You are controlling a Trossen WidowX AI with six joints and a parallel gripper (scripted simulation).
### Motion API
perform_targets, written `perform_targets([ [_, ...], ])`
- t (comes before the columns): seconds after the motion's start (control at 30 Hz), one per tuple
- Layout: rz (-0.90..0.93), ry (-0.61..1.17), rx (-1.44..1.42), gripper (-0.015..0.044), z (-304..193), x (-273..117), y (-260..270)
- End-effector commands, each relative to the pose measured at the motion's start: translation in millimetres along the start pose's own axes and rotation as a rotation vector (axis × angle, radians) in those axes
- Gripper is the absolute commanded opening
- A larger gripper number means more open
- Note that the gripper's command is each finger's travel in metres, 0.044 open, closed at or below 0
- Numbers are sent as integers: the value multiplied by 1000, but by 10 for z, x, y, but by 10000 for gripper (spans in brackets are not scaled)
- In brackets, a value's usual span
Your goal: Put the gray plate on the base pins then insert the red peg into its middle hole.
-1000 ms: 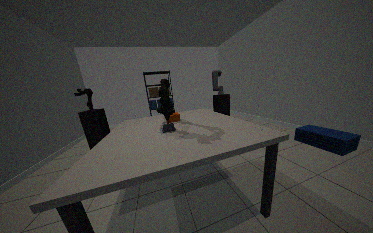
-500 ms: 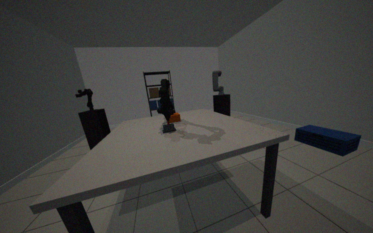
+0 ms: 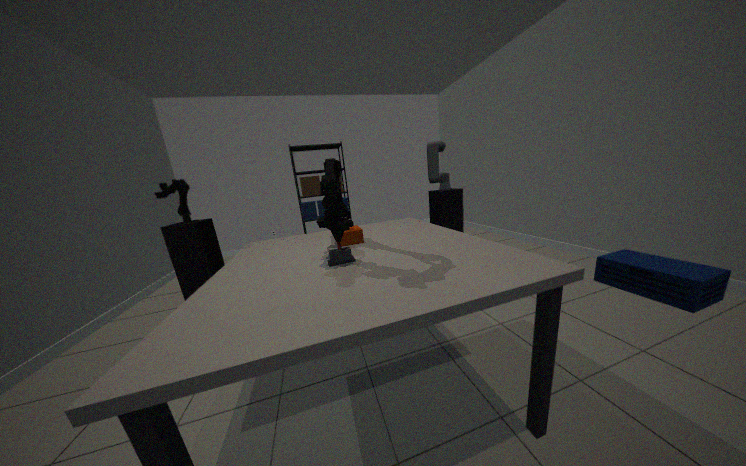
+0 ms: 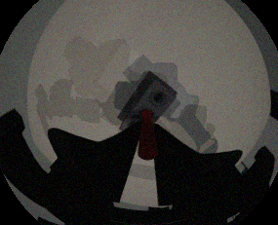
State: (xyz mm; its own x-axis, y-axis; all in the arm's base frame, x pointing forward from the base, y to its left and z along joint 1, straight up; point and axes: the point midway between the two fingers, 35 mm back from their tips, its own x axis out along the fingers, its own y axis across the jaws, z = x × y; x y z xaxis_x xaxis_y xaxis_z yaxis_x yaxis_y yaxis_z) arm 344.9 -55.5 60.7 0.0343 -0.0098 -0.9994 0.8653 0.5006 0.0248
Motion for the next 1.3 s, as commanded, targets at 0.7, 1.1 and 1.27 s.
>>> perform_targets([
  [0.7,2,1,-3,150,-8,-59,-9],
  [1.1,2,1,-3,150,-16,-112,-22],
  [1.27,2,1,-3,150,-19,-135,-27],
])
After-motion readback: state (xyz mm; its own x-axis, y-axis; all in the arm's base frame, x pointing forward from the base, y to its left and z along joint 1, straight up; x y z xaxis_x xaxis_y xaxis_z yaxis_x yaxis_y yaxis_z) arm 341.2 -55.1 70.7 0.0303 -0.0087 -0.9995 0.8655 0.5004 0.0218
